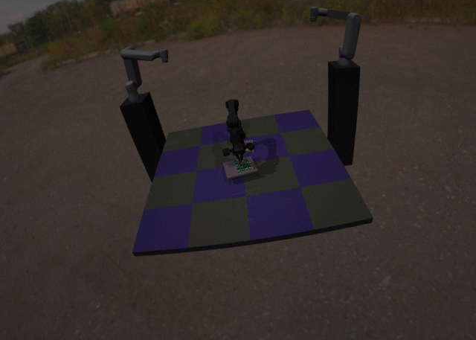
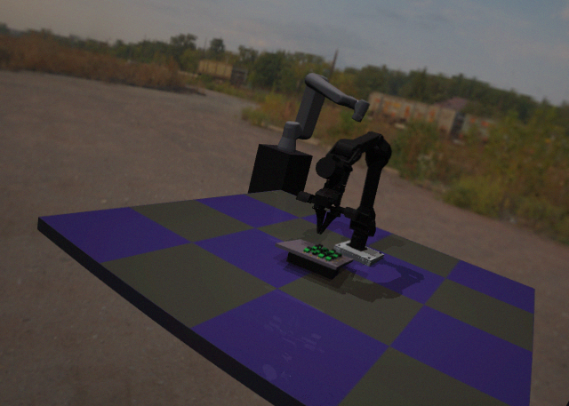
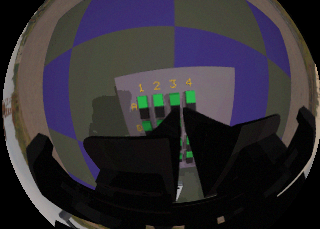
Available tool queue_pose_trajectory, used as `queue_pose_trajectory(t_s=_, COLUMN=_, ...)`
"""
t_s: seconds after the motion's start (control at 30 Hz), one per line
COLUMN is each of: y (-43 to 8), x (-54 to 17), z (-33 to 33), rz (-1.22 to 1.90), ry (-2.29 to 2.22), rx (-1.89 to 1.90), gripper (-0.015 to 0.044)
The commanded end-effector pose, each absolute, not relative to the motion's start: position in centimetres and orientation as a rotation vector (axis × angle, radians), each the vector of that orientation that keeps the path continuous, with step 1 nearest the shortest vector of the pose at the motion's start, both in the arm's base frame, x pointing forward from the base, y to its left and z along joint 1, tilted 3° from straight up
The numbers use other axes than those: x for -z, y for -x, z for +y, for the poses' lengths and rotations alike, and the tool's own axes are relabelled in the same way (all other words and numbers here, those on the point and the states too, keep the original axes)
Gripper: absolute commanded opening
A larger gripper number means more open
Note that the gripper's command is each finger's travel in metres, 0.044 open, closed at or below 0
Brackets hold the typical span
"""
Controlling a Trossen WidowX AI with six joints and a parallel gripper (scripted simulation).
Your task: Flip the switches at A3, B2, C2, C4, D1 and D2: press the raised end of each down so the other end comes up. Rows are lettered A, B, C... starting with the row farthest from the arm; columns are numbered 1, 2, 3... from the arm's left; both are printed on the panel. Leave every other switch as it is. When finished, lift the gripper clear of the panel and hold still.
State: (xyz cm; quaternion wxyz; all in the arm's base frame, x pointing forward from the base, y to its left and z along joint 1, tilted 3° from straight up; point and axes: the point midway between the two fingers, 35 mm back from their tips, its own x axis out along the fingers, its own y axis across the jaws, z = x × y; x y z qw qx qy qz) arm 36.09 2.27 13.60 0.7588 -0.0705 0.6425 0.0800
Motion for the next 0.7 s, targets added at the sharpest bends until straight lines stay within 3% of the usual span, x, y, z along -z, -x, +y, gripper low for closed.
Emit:
queue_pose_trajectory(t_s=0.0, y=-36.2, x=-11.1, z=2.4, rz=1.435, ry=0.155, rx=-0.179, gripper=0.0)
queue_pose_trajectory(t_s=0.67, y=-36.5, x=-8.8, z=2.5, rz=1.435, ry=0.155, rx=-0.18, gripper=0.0)
